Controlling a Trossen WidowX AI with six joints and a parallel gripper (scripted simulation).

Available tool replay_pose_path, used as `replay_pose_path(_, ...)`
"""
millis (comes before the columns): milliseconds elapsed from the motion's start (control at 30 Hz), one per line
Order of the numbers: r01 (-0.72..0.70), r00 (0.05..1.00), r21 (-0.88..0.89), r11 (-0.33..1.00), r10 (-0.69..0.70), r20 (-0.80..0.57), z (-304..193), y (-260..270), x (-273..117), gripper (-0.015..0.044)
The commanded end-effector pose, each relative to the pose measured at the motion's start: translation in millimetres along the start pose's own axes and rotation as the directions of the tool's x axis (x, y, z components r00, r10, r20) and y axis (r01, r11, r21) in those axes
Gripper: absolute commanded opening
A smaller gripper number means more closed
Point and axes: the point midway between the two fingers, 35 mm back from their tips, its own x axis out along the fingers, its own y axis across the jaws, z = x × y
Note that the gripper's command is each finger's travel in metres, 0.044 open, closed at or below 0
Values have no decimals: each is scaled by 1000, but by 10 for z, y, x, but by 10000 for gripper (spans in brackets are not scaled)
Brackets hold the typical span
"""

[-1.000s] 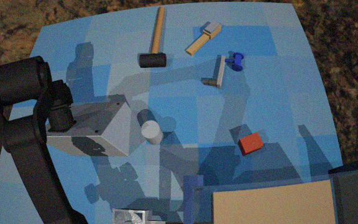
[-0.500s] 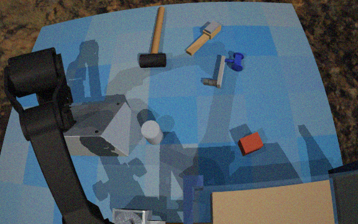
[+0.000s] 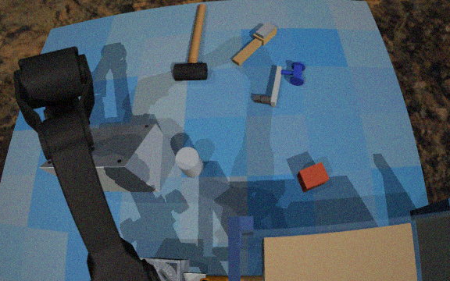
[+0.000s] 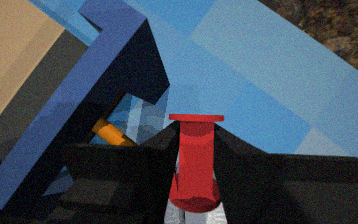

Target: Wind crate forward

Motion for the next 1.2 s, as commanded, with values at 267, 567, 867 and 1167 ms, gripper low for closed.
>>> replay_pose_path(267,-43,999,-10,999,43,-25,-136,357,-62,0)
replay_pose_path(567,-44,999,-10,999,44,-26,-212,487,-101,0)
replay_pose_path(867,-45,999,-9,999,44,-27,-299,596,-144,0)
replay_pose_path(1167,-45,999,-9,999,45,-28,-406,695,-198,0)
